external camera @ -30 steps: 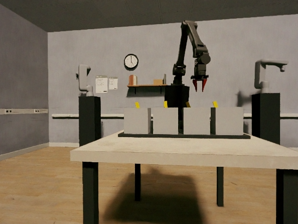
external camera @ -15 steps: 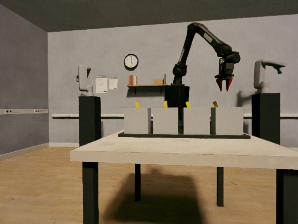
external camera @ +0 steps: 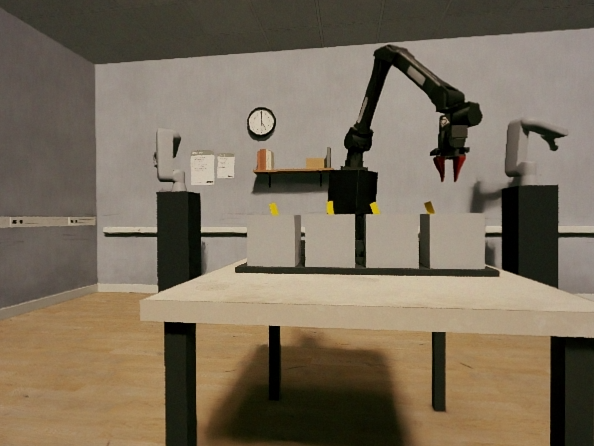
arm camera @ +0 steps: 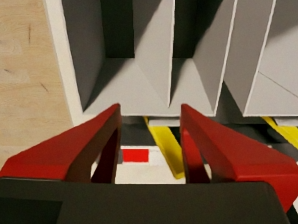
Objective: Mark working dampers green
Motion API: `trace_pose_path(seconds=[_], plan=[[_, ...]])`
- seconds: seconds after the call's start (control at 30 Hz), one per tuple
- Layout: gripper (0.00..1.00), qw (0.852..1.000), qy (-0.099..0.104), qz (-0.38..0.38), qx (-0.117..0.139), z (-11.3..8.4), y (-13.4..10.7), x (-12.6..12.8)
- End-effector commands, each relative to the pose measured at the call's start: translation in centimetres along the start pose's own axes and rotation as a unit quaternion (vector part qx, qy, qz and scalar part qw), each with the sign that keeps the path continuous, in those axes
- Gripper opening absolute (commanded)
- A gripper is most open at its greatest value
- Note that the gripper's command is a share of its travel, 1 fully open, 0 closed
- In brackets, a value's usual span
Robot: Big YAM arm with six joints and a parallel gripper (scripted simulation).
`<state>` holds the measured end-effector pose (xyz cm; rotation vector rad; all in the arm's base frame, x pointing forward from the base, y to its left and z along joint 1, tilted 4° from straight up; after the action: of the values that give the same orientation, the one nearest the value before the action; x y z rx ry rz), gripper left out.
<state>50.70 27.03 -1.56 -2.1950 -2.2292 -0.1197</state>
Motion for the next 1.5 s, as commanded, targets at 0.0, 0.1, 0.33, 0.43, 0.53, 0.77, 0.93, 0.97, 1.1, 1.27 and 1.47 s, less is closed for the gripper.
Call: trace_pose_path(seconds=[0.0,0.1,0.33,0.43,0.53,0.77,0.93,0.97,1.1,1.27,1.47], plan=[[0.36,1.0,0.009,-0.004,-0.019,-1.8,0.9,1.5],[0.36,1.0,0.009,0.0,-0.019,-1.8,1.1,1.1],[0.36,1.0,0.009,0.003,-0.019,-1.8,1.3,0.8],[0.36,1.0,0.009,0.003,-0.019,-1.8,1.3,0.8],[0.36,1.0,0.009,0.003,-0.019,-1.8,1.3,0.8],[0.36,1.0,0.009,0.003,-0.019,-1.8,1.3,0.8],[0.36,1.0,0.009,0.003,-0.019,-1.8,1.3,0.8],[0.36,1.0,0.009,0.003,-0.019,-1.8,1.3,0.8],[0.36,1.0,0.009,0.003,-0.019,-1.8,1.3,0.8],[0.36,1.0,0.009,0.003,-0.019,-1.8,1.3,0.8],[0.36,0.999,0.041,-0.002,-0.021,-1.1,-1.6,-1.0]])
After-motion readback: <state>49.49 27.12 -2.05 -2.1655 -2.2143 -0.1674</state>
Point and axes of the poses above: the point where the finger pads meet when closed, its own z axis out along the fingers, its own x axis across the jaws, y = z × x, the point moved 4 cm from there along -z, back along the fingers, and after that the axes turned 3 degrees about -z, right-handed, at the moved point
